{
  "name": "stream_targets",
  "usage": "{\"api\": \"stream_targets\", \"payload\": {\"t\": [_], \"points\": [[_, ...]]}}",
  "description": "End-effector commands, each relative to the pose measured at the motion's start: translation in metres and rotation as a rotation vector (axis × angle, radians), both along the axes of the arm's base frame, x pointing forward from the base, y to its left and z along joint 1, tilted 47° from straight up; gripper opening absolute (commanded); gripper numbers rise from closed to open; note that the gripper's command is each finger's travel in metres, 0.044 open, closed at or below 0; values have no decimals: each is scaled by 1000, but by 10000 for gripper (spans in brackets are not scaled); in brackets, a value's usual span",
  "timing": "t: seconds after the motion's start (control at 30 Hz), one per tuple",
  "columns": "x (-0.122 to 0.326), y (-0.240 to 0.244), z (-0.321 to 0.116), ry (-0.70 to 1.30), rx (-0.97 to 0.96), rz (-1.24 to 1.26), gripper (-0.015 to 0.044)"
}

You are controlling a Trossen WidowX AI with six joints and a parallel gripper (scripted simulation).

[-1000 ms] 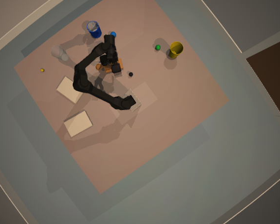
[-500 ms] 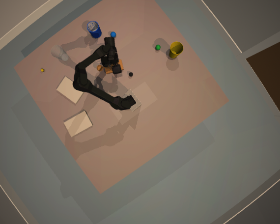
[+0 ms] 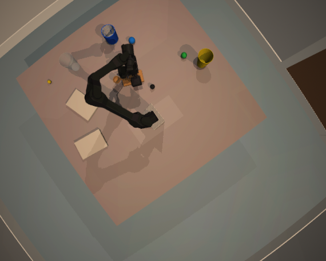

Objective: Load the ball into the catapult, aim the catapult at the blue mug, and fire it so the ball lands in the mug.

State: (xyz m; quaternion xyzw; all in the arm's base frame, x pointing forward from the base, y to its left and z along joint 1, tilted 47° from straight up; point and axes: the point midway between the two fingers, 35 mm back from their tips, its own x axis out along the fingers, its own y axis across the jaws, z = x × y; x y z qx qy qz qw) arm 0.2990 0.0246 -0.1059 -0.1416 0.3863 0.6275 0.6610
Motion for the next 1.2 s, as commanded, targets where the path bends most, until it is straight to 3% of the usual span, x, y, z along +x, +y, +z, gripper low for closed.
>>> {"api": "stream_targets", "payload": {"t": [0.0, 0.27, 0.37, 0.53, 0.77, 1.17], "points": [[0, -1, 1, -2, 0, 0, 157], [1, -3, 2, -2, -1, 0, 368], [7, -31, 26, -2, -6, -1, 440], [7, -73, 69, 1, -5, 0, 440], [8, -60, 55, 21, -5, -20, 440], [7, -62, 56, 315, -39, -306, 440]]}}
